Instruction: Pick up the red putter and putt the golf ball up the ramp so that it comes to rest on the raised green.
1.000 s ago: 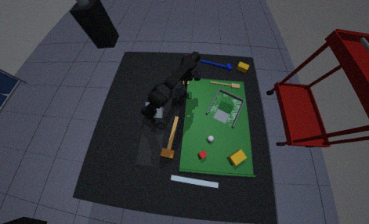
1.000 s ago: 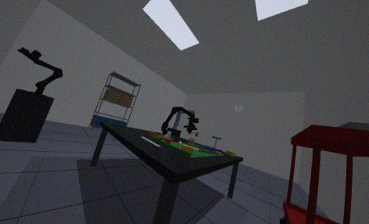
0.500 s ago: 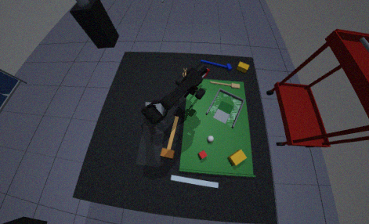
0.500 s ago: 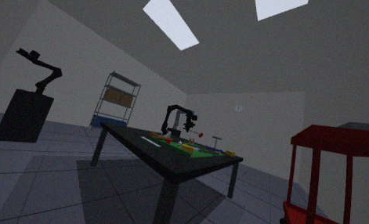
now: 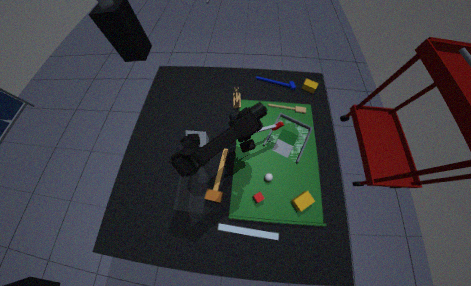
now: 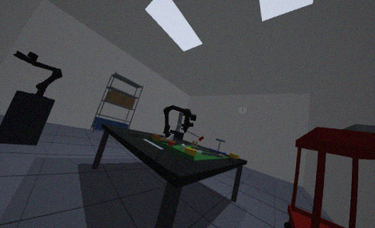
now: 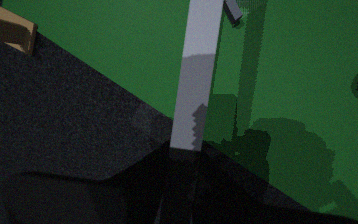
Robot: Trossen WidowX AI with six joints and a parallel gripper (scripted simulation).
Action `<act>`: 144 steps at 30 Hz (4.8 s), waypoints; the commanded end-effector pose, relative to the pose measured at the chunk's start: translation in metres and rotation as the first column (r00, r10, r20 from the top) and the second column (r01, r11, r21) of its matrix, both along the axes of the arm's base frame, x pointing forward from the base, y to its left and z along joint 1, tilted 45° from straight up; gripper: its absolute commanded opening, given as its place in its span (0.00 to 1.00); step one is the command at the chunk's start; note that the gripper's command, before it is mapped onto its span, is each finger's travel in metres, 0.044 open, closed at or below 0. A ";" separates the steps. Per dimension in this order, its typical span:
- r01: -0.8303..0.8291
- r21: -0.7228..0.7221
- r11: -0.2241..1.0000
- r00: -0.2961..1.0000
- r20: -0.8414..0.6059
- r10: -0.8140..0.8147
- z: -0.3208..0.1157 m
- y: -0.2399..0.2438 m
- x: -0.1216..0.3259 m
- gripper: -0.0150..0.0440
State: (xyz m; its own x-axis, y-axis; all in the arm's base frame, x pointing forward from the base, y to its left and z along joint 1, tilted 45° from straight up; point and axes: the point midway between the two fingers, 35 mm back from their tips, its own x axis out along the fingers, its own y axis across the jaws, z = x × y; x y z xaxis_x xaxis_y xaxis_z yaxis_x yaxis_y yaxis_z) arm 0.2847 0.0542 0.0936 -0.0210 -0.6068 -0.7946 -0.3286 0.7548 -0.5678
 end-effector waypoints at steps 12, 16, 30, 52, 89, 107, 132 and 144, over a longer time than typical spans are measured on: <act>0.435 -0.026 0.900 0.844 0.360 -0.397 0.065 -0.072 -0.032 0.25; 0.539 -0.006 0.842 0.752 0.455 -0.478 0.081 -0.091 -0.046 0.25; 0.603 0.017 0.797 0.683 0.505 -0.527 0.071 -0.112 -0.052 0.25; 0.628 0.027 0.778 0.656 0.520 -0.547 0.043 -0.140 -0.054 0.25; 0.628 0.032 0.778 0.654 0.520 -0.550 -0.025 -0.088 -0.005 0.25; 0.628 0.032 0.778 0.655 0.519 -0.550 0.009 -0.042 0.002 0.25; 0.626 0.030 0.780 0.658 0.517 -0.547 0.006 -0.046 0.002 0.25; 0.626 0.030 0.780 0.658 0.517 -0.547 0.006 -0.046 0.002 0.25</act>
